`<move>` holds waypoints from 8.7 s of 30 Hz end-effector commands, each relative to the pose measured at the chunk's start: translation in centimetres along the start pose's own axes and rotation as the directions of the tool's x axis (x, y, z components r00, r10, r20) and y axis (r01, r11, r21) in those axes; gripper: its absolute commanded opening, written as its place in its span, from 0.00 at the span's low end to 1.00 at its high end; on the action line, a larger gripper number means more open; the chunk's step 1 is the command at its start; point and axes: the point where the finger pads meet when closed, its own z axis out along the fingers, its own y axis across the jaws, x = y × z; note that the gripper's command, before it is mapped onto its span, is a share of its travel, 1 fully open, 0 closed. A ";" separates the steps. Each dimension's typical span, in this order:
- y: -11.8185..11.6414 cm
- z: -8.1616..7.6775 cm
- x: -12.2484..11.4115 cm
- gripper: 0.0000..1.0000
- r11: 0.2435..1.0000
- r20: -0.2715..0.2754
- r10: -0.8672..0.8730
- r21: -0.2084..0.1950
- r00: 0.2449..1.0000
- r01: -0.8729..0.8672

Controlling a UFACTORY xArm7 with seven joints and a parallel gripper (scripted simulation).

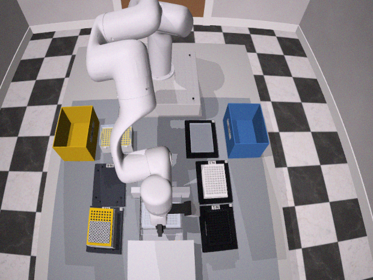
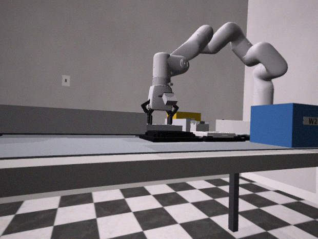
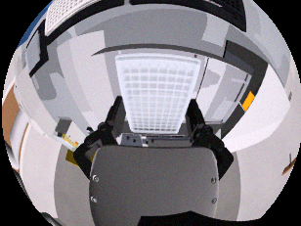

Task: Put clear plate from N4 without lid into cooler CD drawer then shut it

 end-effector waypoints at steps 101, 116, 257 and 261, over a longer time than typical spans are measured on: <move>0.2 1.3 0.0 0.00 1.000 0.000 0.000 -0.005 1.000 0.000; 0.2 1.3 0.0 0.00 1.000 0.000 0.000 -0.005 1.000 0.000; 0.2 1.4 0.0 1.00 1.000 0.000 0.000 -0.005 1.000 0.000; 0.2 1.4 0.0 1.00 1.000 0.000 0.000 -0.005 1.000 0.000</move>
